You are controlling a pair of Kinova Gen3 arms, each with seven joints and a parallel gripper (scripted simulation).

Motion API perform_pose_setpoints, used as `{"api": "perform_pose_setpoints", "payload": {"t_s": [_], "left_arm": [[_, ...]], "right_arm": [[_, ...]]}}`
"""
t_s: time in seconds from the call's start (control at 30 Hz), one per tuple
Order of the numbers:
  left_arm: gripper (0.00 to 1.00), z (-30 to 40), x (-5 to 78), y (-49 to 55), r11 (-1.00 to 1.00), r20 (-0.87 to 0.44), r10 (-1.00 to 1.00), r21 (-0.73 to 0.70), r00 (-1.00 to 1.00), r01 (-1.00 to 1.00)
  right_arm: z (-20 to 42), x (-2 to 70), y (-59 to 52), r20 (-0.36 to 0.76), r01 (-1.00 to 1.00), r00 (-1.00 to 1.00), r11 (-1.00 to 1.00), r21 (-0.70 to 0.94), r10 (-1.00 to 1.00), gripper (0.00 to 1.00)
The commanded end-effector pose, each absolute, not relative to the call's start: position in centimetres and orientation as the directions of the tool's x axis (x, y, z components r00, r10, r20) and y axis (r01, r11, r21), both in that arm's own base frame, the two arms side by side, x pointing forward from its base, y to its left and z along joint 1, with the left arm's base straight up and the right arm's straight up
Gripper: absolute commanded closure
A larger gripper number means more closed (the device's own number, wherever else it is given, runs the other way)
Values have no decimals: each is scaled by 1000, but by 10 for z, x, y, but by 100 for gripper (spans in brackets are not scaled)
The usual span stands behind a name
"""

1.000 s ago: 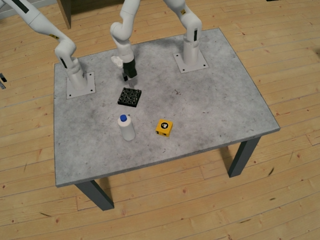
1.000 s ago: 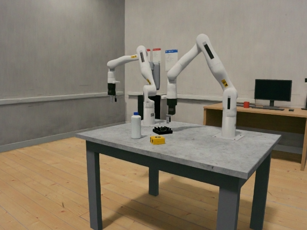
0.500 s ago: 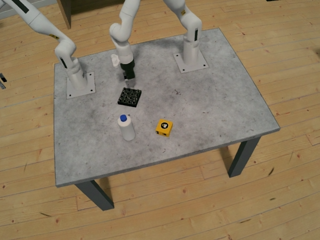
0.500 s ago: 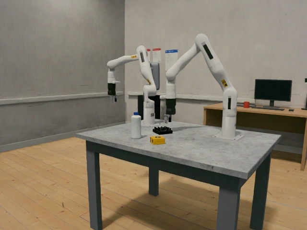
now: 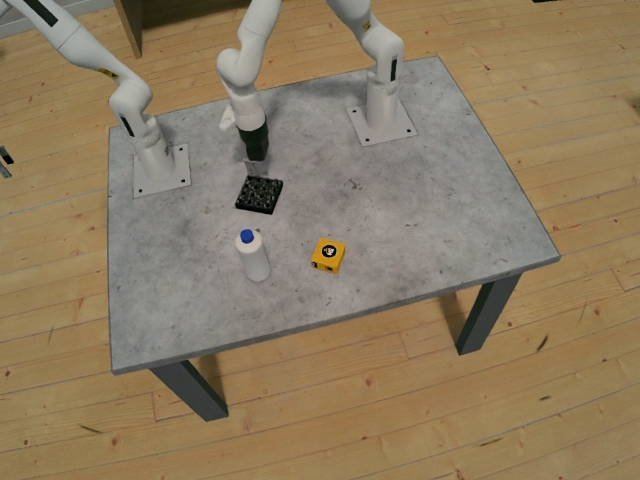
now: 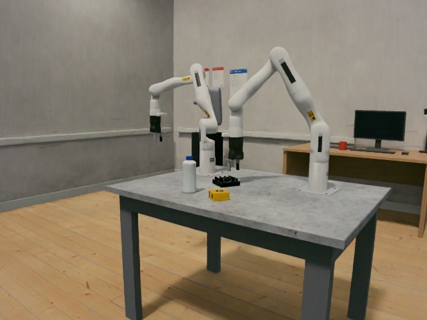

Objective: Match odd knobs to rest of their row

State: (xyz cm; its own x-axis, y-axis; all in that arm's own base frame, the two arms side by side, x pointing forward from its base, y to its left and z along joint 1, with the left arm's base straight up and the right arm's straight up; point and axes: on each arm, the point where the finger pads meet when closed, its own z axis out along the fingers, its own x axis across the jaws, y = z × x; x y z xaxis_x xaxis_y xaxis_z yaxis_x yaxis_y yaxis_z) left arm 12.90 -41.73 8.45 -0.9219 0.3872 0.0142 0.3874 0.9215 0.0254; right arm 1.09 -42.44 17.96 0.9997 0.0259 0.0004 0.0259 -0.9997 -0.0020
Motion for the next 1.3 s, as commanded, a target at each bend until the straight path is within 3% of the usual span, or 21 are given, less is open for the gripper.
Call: {"api": "perform_pose_setpoints", "payload": {"t_s": [0.0, 0.23, 0.6, 1.27], "left_arm": [[0, 85, 129, -418, 865, 22, 500, 18, -865, 501], [0, 86, 129, -417, 759, 26, 651, 15, -759, 651], [0, 87, 133, -414, 429, 32, 903, 2, -429, 903], [0, 90, 146, -406, -169, 27, 985, -16, 169, 986]], "right_arm": [[180, 11, -425, 0, 26, 1000, -1000, 0, 26, 0], [180, 11, -425, 0, 26, 1000, -1000, 0, 26, 0], [180, 11, -425, 0, 26, 1000, -1000, 0, 26, 0], [180, 11, -425, 0, 26, 1000, -1000, 0, 26, 0]]}}
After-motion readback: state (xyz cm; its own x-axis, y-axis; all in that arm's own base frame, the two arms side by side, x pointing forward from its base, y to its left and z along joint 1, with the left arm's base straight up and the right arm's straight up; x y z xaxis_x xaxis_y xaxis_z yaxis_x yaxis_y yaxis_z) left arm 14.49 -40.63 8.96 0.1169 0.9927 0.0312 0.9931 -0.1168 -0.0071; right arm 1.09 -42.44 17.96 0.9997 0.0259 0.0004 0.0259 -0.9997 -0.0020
